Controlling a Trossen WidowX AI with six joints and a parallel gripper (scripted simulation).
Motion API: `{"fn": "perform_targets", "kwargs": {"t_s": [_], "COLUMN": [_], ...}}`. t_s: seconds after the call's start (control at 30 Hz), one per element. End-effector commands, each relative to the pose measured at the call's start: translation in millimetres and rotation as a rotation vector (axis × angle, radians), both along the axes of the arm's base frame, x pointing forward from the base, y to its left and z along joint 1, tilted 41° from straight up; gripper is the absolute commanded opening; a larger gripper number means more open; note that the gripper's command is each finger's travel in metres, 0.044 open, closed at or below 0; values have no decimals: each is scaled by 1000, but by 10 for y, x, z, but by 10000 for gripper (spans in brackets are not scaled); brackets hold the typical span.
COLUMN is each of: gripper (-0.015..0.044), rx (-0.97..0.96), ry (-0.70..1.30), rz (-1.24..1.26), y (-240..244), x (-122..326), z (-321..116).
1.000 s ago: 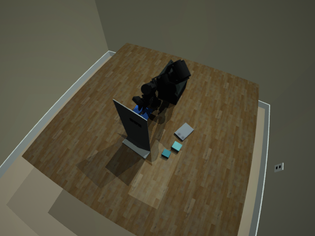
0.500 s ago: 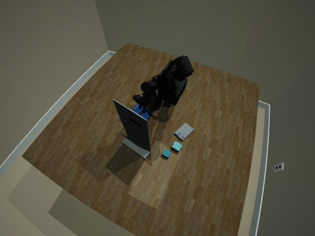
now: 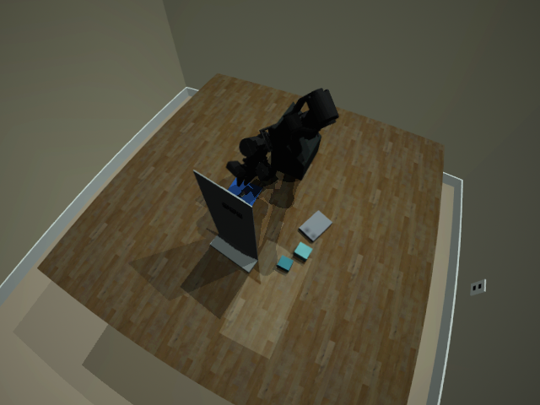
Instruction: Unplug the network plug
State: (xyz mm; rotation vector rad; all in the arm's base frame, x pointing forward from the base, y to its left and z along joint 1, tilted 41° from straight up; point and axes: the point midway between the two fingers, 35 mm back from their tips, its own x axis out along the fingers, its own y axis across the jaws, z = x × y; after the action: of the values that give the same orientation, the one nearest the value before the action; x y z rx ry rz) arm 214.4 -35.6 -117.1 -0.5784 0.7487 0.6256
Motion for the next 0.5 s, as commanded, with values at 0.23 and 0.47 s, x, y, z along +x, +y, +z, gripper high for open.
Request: {"fn": "perform_targets", "kwargs": {"t_s": [0.23, 0.47], "gripper": [156, 156], "rx": [-1, -2], "ry": [-3, -2], "rz": [3, 4], "y": [-60, -97], "x": [10, 11], "z": [54, 86]}}
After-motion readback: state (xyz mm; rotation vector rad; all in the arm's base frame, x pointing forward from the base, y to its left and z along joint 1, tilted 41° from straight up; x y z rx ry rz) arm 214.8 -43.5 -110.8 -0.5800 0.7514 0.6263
